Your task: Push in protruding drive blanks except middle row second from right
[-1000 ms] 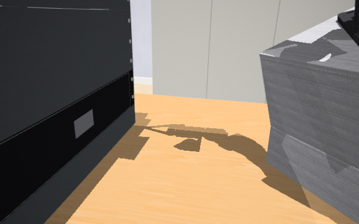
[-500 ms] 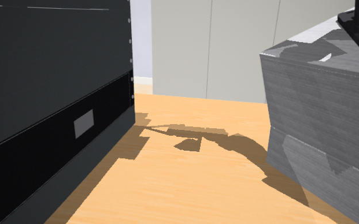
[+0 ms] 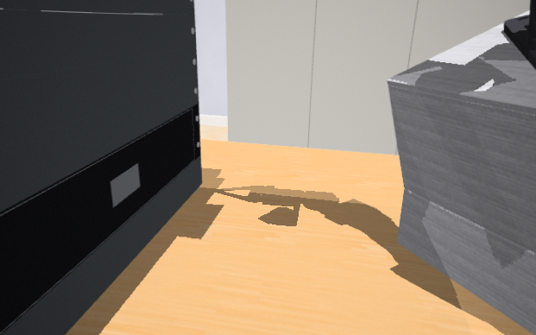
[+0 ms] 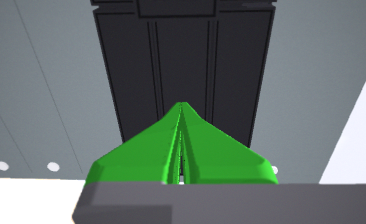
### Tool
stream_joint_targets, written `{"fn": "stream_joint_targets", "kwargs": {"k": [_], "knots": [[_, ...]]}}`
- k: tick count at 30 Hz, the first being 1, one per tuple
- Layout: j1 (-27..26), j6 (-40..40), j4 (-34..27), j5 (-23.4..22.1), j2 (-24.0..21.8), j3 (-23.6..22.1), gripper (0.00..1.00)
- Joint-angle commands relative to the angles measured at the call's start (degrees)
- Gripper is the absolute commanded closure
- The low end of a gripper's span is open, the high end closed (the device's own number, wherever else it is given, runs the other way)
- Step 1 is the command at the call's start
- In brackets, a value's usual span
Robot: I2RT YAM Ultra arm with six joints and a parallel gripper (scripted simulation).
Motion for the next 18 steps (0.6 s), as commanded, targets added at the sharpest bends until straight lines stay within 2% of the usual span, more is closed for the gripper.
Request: {"fn": "stream_joint_targets", "kwargs": {"k": [1,18], "knots": [[0.2,0.1,-0.4,3.3,0.0,3.0,1.0],[0.7,-0.1,-1.0,3.6,0.9,3.7,1.0]]}}
